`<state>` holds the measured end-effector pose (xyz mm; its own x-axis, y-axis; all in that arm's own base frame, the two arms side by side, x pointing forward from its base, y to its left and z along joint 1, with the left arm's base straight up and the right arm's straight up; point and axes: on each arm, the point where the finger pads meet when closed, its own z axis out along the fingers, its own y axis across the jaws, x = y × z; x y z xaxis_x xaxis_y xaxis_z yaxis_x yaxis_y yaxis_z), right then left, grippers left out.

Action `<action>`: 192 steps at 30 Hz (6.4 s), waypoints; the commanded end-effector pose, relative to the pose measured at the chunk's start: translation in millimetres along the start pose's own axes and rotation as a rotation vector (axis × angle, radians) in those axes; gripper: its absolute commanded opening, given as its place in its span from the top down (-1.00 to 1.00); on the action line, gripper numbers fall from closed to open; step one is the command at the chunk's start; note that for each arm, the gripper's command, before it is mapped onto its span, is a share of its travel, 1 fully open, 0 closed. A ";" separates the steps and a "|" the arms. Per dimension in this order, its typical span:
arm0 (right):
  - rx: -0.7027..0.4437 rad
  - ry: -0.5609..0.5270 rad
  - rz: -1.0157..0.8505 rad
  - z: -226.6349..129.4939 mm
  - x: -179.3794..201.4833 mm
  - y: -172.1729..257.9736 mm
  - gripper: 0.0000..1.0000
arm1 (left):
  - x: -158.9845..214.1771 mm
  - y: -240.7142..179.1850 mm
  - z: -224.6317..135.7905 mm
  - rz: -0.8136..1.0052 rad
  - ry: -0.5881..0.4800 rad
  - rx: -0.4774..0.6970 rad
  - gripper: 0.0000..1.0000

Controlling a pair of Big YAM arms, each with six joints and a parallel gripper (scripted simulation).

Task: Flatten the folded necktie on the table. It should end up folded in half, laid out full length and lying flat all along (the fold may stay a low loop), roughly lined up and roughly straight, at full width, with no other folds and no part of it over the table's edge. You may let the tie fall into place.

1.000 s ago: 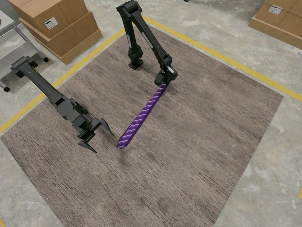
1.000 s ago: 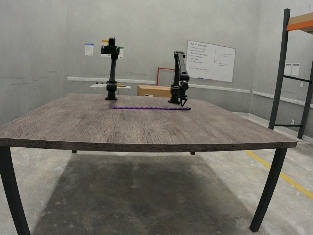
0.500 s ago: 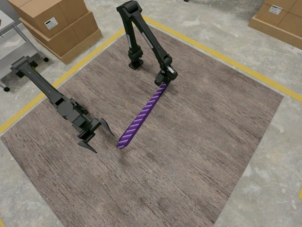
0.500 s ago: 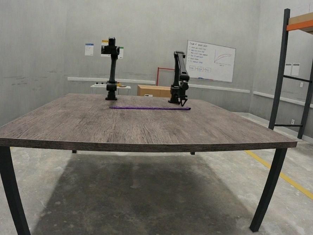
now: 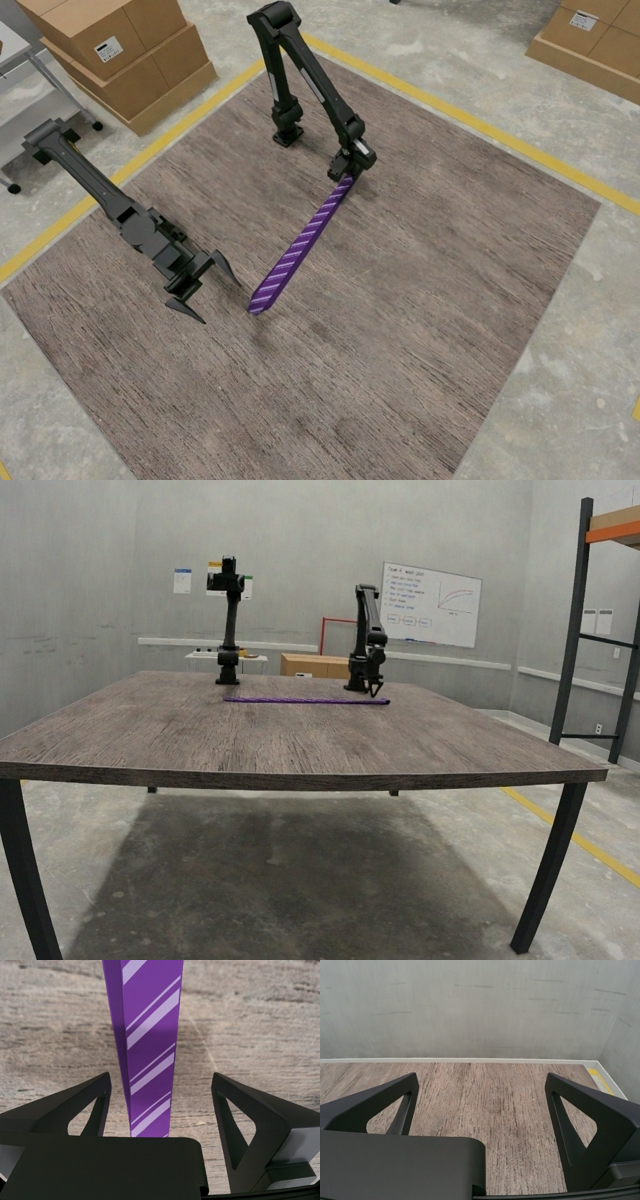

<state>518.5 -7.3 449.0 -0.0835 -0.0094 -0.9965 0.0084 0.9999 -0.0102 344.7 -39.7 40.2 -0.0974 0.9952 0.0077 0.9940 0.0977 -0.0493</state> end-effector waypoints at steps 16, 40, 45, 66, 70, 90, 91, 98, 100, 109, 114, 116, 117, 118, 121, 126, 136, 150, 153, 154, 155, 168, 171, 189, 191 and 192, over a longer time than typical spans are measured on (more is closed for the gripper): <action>-0.010 -0.063 0.011 -0.6 -32.4 6.6 -1.00 | -5.0 22.0 -12.4 0.015 -0.007 -0.049 -0.56; -0.010 -0.063 0.011 -0.6 -32.4 6.6 -1.00 | -7.4 32.8 -10.8 0.015 -0.007 -0.049 -0.56; -0.010 -0.063 0.011 -0.6 -32.4 6.6 -1.00 | -7.4 32.8 -10.8 0.015 -0.007 -0.049 -0.56; -0.010 -0.063 0.011 -0.6 -32.4 6.6 -1.00 | -9.0 39.4 -14.9 0.015 -0.007 -0.049 -0.56; -0.010 -0.063 0.011 -0.6 -32.4 6.6 -1.00 | -9.0 39.5 -15.0 0.015 -0.007 -0.049 -0.56; -0.010 -0.063 0.011 -0.6 -32.4 6.6 -1.00 | -3.8 16.2 -43.5 0.015 -0.007 -0.049 -0.56; -0.010 -0.063 0.011 -0.6 -32.4 6.6 -1.00 | -3.3 14.0 -46.2 0.015 -0.007 -0.049 -0.56; -0.010 -0.063 0.011 -0.6 -32.4 6.6 -1.00 | -2.0 8.0 -53.4 0.015 -0.007 -0.049 -0.56; -0.010 -0.063 0.011 -0.6 -32.4 6.6 -1.00 | -2.1 8.0 -53.4 0.015 -0.007 -0.049 -0.56; -0.010 -0.063 0.011 -0.6 -32.4 6.6 -1.00 | -5.0 8.1 -52.4 0.015 -0.007 -0.049 -0.57; -0.010 -0.063 0.011 -0.6 -32.4 6.6 -1.00 | -6.7 8.1 -51.9 0.015 -0.007 -0.049 -0.58; -0.010 -0.063 0.011 -0.6 -32.4 6.6 -1.00 | -8.0 8.1 -51.4 0.015 -0.007 -0.049 -0.58; -0.010 -0.063 0.011 -0.6 -32.4 6.6 -1.00 | -8.7 8.1 -51.2 0.015 -0.007 -0.049 -0.58; -0.010 -0.063 0.011 -0.6 -32.4 6.6 -1.00 | -9.5 8.2 -50.9 0.015 -0.007 -0.049 -0.58; -0.010 -0.063 0.011 -0.6 -32.4 6.6 -1.00 | -11.9 8.2 -50.1 0.015 -0.007 -0.049 -0.58; -0.010 -0.063 0.011 -0.6 -32.4 6.6 -1.00 | -16.6 8.3 -48.5 0.015 -0.007 -0.049 -0.59; -0.010 -0.063 0.011 -0.6 -32.4 6.6 -1.00 | -25.1 8.4 -45.6 0.015 -0.007 -0.049 -0.60; -0.010 -0.063 0.011 -0.6 -32.4 6.6 -1.00 | -39.3 8.7 -40.8 0.014 -0.007 -0.049 -0.61; -0.010 -0.063 0.011 -0.6 -32.4 6.6 -1.00 | -42.9 8.7 -39.6 0.014 -0.007 -0.049 -0.62; -0.010 -0.063 0.011 -0.6 -32.4 6.6 -1.00 | -44.1 8.8 -39.2 0.014 -0.007 -0.049 -0.62; -0.010 -0.063 0.011 -0.6 -32.4 6.6 -1.00 | -45.3 8.8 -38.8 0.014 -0.007 -0.049 -0.62; -0.010 -0.063 0.011 -0.6 -32.4 6.6 -1.00 | -57.6 9.0 -34.7 0.014 -0.007 -0.049 -0.63; -0.010 -0.063 0.011 -0.6 -32.4 6.6 -1.00 | -60.6 9.1 -33.7 0.014 -0.007 -0.049 -0.63; -0.010 -0.063 0.011 -0.6 -32.4 6.6 -1.00 | -72.2 9.3 -29.7 0.013 -0.007 -0.049 -0.65; -0.010 -0.063 0.011 -0.6 -32.4 6.6 -1.00 | -72.9 9.3 -29.5 0.013 -0.007 -0.049 -0.65; -0.010 -0.063 0.011 -0.6 -32.4 6.6 -1.00 | -73.3 9.3 -29.4 0.013 -0.007 -0.049 -0.66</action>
<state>518.5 -7.3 449.0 -0.0835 -0.0094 -0.9965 0.0085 0.9999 -0.0102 336.4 -100.0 53.3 -0.0788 0.9967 0.0199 0.9951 0.0798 -0.0589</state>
